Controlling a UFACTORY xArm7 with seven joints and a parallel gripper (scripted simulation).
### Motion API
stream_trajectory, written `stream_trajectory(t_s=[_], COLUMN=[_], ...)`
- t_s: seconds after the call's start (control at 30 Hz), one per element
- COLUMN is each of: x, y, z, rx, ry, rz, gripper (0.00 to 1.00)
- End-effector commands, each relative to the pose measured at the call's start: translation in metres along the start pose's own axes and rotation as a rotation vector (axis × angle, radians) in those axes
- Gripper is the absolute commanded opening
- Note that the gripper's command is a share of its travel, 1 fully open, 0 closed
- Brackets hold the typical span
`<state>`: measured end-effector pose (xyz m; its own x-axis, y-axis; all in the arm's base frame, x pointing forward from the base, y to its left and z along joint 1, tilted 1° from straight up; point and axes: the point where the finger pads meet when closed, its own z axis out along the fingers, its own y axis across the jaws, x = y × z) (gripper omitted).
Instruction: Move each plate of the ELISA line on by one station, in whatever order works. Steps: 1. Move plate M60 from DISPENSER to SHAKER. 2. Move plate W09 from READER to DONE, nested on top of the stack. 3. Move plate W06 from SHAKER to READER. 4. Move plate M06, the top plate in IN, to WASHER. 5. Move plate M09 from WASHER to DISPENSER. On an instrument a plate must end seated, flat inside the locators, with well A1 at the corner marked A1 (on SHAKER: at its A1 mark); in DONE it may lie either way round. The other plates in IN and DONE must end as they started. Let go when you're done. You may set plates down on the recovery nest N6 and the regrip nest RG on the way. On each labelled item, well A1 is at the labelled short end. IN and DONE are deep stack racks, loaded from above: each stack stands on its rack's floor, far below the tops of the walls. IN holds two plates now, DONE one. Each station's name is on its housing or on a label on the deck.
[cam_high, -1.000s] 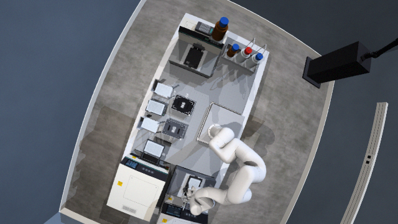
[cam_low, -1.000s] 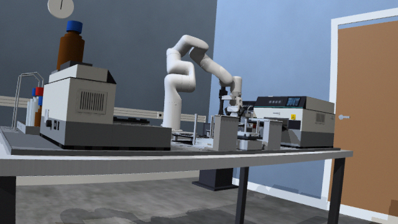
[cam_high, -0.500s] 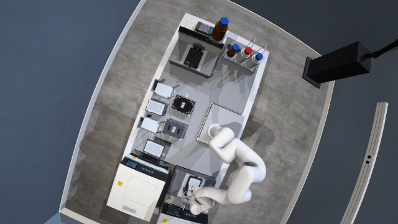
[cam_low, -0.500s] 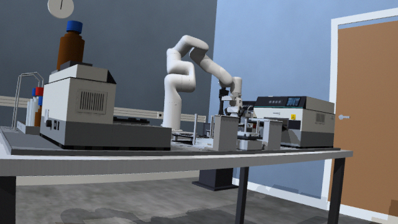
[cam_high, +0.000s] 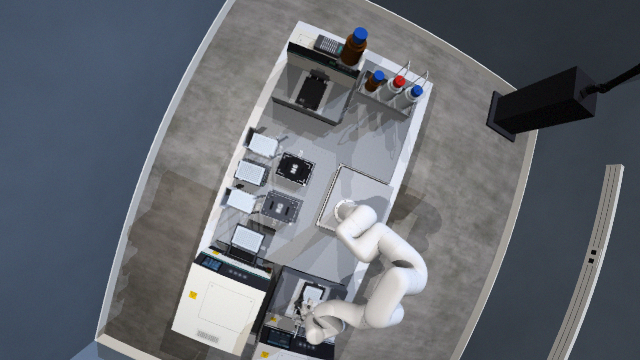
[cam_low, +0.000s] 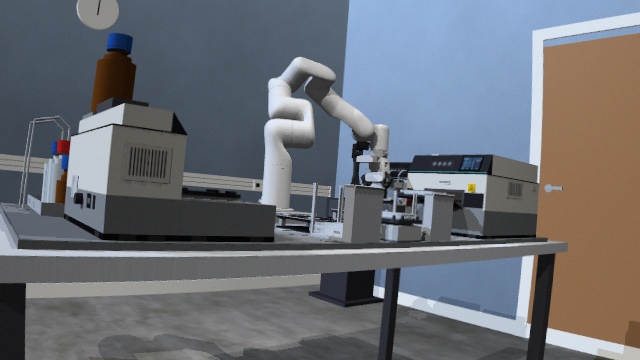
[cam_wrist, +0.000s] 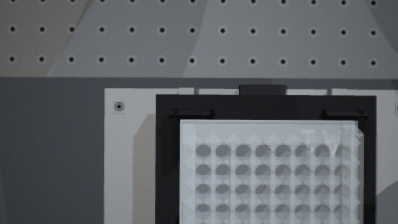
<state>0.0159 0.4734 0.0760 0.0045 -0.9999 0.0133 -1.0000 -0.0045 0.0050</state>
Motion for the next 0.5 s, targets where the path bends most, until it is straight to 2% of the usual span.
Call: stream_trajectory(t_s=[0.0, 0.33, 0.37, 0.47], x=[-0.0013, -0.0012, -0.0012, -0.0013], y=[-0.0003, -0.0003, -0.0003, -0.0003], z=[-0.0012, -0.0013, -0.0013, -0.0014], rx=[0.0, 0.0, 0.0, 0.0], ry=[-0.004, -0.004, -0.004, -0.004], rz=[0.0, 0.0, 0.0, 0.0], gripper=[1.0, 1.0, 0.0, 0.0])
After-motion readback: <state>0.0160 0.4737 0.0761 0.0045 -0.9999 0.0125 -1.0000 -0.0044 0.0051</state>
